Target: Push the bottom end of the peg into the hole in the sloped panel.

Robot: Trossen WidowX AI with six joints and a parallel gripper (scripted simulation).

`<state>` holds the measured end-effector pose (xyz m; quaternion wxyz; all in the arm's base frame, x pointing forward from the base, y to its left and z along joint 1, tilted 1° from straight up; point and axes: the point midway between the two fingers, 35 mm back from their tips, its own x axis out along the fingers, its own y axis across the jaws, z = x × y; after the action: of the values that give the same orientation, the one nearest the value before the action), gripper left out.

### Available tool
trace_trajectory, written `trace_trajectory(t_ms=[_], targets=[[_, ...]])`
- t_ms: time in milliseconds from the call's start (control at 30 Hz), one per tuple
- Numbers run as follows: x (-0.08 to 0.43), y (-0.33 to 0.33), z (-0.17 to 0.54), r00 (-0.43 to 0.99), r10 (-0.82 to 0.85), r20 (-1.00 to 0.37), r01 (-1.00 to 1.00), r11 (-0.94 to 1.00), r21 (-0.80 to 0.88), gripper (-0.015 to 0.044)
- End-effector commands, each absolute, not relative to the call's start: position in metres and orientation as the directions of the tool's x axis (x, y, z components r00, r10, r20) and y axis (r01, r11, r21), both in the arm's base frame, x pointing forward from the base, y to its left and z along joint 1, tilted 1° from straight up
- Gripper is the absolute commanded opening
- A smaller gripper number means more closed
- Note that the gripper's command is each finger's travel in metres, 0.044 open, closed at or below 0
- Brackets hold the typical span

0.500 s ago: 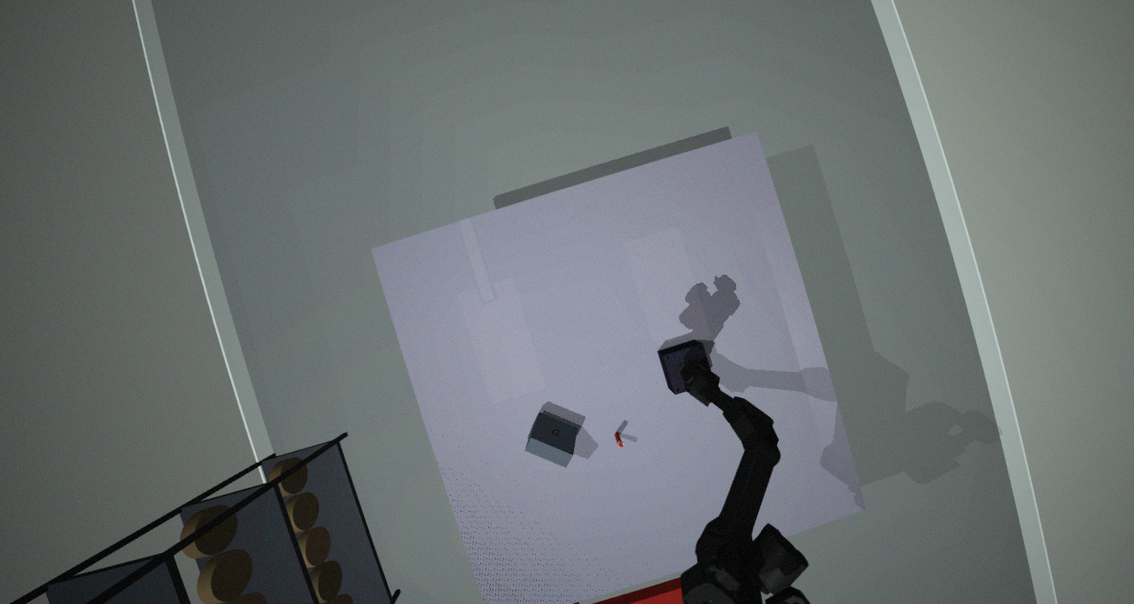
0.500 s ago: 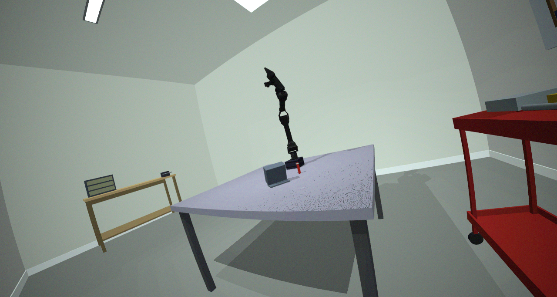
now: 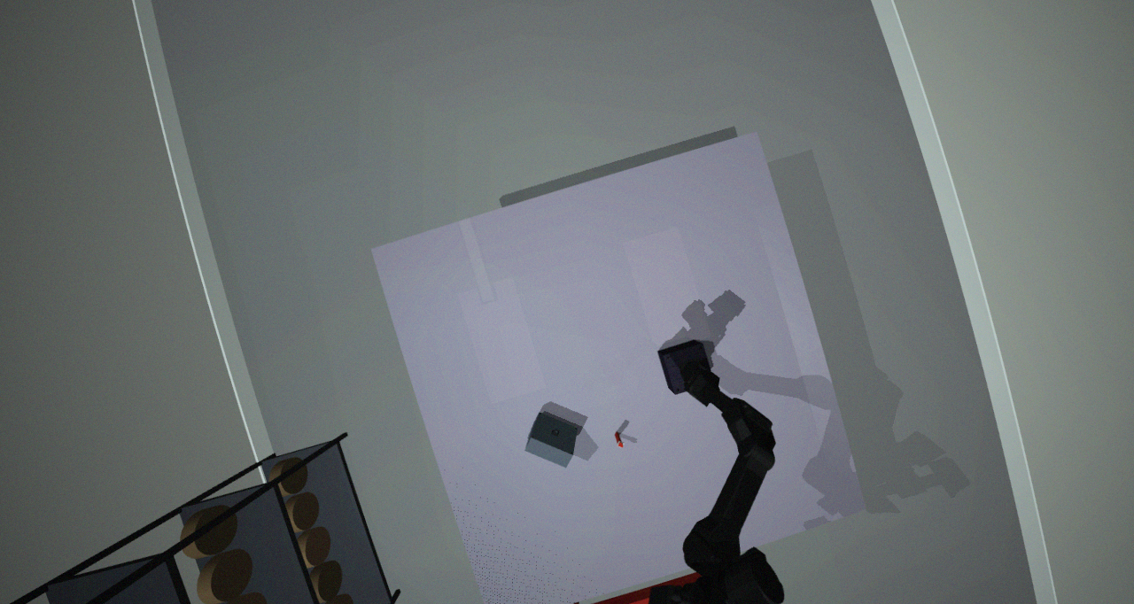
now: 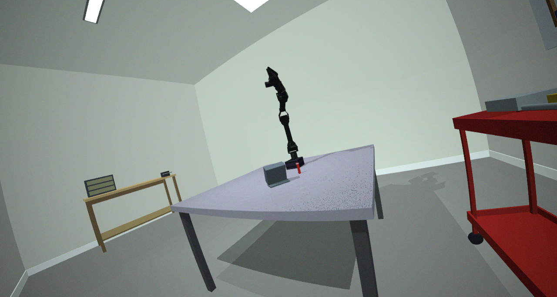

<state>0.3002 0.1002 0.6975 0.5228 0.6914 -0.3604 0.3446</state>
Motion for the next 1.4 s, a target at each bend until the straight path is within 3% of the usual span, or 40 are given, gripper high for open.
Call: trace_trajectory(t_ms=[0, 367, 733, 1033, 1367], targets=[[0.343, 0.124, 0.664, 0.631, -0.048, 0.774, -0.773, -0.126, 0.622, 0.0440], [0.413, 0.161, 0.577, 0.850, 0.111, 0.514, -0.520, 0.032, 0.853, 0.0440], [0.456, 0.185, 0.468, 0.964, 0.212, 0.161, -0.206, 0.207, 0.957, 0.0440], [0.466, 0.192, 0.371, 0.957, 0.245, -0.158, 0.065, 0.349, 0.935, 0.0440], [0.450, 0.186, 0.266, 0.836, 0.229, -0.499, 0.345, 0.488, 0.802, 0.0440]])
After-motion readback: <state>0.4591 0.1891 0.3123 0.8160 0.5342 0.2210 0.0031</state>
